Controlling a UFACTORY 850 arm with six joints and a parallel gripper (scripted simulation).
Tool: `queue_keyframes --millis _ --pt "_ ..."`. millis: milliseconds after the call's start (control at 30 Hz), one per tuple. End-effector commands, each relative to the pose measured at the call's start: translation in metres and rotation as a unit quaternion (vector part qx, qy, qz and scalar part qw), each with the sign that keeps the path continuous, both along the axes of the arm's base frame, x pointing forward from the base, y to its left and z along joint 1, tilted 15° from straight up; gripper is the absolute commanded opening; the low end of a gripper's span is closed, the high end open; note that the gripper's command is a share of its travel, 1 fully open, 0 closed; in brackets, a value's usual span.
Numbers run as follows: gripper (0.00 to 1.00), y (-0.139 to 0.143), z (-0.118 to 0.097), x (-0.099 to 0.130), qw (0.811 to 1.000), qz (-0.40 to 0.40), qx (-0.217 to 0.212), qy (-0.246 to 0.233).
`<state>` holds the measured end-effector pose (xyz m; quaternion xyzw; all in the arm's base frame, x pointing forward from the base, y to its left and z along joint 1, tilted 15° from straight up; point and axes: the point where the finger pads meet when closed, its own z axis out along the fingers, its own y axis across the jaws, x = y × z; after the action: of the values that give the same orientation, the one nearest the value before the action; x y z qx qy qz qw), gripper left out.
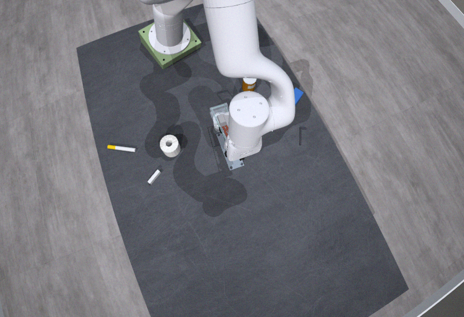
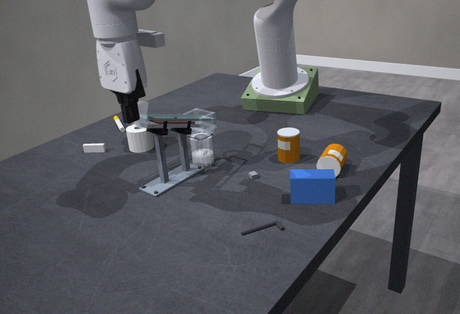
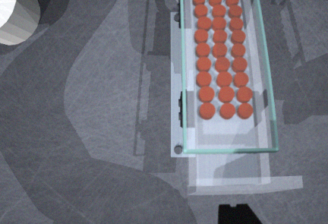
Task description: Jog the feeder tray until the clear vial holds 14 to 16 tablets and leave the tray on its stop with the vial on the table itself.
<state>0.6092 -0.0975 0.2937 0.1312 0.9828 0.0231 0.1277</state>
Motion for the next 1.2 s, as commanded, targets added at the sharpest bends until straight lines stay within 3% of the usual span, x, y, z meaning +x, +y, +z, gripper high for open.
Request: queue_keyframes --millis 0,833,1167 --pt "0.00 0.000 0.000 0.000 1.000 0.000 0.000 -0.001" --pt "0.00 0.002 -0.004 -0.007 1.000 0.000 0.000 -0.001" --pt "0.00 -0.002 0.005 0.006 1.000 0.000 0.000 -0.001"
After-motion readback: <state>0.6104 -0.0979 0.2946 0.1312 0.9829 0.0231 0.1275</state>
